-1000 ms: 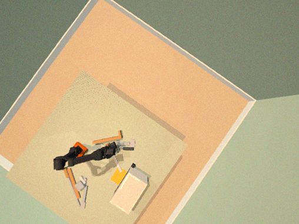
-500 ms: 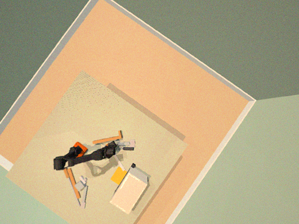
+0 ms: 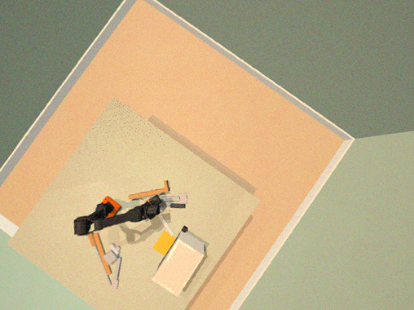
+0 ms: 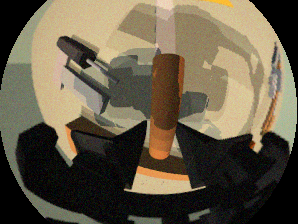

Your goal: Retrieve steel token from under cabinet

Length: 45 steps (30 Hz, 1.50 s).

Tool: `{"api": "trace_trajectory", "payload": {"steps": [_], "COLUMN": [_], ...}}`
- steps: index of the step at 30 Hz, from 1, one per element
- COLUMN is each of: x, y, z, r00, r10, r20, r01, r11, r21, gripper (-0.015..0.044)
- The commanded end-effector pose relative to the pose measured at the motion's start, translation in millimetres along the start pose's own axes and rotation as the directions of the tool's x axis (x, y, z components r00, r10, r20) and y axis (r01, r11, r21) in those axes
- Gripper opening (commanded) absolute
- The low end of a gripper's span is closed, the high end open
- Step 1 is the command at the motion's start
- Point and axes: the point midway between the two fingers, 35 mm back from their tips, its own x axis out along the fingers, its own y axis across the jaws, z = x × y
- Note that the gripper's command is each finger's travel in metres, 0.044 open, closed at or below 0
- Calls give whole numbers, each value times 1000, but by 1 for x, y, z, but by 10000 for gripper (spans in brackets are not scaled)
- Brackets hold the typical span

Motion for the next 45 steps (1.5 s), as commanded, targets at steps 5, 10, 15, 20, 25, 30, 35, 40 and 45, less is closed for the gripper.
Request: {"api": "trace_trajectory", "payload": {"steps": [5, 10, 15, 20, 25, 30, 35, 40, 45], "x": [1, 1, 2, 2, 2, 2, 2, 2, 2], "y": [0, 1, 0, 2, 2, 2, 2, 2, 2], "z": [1, 1, 0, 0, 0, 0, 0, 1, 8], "r00": [1000, 1000, 1000, 1000, 1000, 1000, 1000, 1000, 1000], "r10": [7, 7, 7, 11, 11, 11, 11, 11, 9], "r20": [1, 1, 1, 6, 6, 6, 6, 6, 5], "r01": [-7, -7, -7, -11, -11, -11, -11, -10, -9], "r11": [1000, 1000, 1000, 1000, 1000, 1000, 1000, 1000, 1000], "r21": [1, 2, 3, -3, -3, -3, -3, -8, -26], "gripper": [270, 270, 270, 244, 152, 118, 26, 0, 0]}}
